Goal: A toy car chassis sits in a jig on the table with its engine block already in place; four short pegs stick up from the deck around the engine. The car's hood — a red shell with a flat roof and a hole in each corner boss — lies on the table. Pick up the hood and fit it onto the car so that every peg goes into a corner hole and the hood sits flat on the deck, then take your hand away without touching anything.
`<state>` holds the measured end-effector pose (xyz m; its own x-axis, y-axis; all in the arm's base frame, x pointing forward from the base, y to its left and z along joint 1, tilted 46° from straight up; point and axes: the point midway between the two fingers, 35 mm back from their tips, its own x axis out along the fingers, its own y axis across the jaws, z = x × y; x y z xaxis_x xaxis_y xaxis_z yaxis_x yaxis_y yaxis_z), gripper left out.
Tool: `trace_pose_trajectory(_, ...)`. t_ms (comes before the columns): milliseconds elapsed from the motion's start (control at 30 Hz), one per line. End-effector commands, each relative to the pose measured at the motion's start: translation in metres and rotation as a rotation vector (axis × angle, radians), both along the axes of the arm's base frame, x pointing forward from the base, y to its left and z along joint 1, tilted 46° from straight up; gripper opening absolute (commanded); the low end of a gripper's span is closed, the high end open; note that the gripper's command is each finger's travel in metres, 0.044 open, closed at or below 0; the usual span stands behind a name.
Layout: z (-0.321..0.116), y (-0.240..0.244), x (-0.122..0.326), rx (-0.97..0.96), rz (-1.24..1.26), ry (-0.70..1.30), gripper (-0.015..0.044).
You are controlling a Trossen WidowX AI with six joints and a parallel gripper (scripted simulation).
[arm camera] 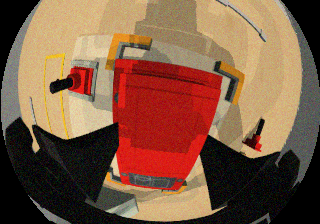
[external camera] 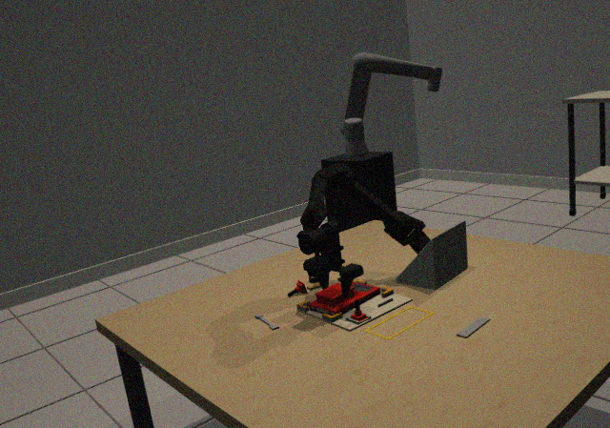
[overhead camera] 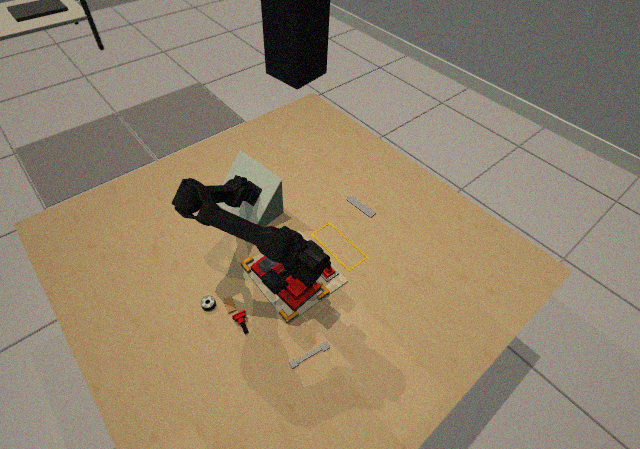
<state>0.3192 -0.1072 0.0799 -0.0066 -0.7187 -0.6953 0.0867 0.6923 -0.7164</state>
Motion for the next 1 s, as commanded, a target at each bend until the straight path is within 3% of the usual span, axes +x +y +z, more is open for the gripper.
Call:
trace_pose_trajectory(0,-0.0015,-0.0014,-0.0002,-0.003,0.003,0.002,0.0)
trace_pose_trajectory(267,-0.0008,-0.0009,-0.0001,0.0,0.0,0.0,0.0)
trace_pose_trajectory(800,-0.0014,-0.0013,-0.0002,0.0,0.0,0.0,0.042)
trace_pose_trajectory(967,0.0001,0.0005,0.0001,0.0,0.0,0.0,0.044)
